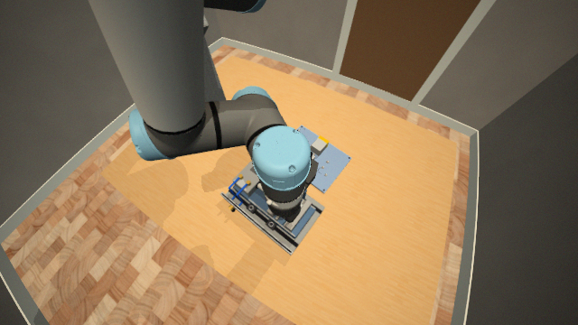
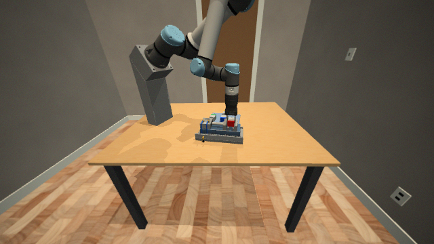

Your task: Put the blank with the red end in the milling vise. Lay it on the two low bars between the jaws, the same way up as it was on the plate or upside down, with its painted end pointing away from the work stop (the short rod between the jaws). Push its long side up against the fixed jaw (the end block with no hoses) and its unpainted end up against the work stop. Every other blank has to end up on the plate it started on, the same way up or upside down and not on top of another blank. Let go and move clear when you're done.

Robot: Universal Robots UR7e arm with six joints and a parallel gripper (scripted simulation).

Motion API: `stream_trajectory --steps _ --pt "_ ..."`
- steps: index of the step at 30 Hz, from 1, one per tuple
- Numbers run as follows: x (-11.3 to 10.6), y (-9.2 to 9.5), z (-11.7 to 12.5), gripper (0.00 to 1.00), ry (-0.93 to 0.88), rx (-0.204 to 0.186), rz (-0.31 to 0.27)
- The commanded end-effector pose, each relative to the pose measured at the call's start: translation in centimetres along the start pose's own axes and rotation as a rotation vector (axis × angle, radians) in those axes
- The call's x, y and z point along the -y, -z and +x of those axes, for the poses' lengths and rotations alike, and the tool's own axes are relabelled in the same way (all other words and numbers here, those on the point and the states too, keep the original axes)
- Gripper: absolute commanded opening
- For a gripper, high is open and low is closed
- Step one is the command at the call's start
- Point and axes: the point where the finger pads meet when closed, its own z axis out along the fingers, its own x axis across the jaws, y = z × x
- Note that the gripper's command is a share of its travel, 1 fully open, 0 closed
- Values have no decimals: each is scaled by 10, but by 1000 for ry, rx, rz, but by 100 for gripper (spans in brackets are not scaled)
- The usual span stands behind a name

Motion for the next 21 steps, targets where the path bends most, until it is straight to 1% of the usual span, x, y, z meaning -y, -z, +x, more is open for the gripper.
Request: stream_trajectory --steps 1,3,4,21 --pt "0 0 0 0 0 -1 0" --pt "0 0 0 0 0 -1 0" --pt "0 0 0 100 0 -1 0" --pt "0 0 0 100 0 -1 0"
